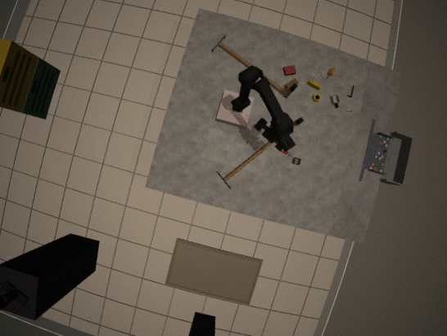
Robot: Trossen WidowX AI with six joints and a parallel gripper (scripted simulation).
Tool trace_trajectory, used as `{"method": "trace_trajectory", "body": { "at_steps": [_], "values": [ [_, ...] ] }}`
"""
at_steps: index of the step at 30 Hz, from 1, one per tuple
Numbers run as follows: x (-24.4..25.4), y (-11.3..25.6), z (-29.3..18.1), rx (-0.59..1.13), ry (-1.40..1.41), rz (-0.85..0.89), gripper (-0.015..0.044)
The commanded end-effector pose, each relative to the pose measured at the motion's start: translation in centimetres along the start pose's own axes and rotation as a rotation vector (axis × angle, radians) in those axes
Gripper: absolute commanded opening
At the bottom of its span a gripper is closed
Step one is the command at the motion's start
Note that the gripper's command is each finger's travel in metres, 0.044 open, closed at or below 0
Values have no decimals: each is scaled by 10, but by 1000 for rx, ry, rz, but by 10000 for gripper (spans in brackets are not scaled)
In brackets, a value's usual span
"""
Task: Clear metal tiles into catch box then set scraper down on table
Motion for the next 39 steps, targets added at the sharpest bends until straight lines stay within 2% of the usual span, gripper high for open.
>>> {"method": "trace_trajectory", "body": {
  "at_steps": [1,11,39],
  "values": [
    [12,-4,-6,-6,-104,5,0],
    [15,-11,-10,-6,-149,5,0],
    [5,-85,-14,-5,-149,5,0]
  ]
}}
Point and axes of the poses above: the point midway between the two fingers, 35 mm back from their tips, its own y axis back along the fingers, its own x axis across the jaws, z = x × y, the point moved 1 cm from there along y, back along the fingers, and after that the axes turned 9 degrees about y, right-handed, at the moved point
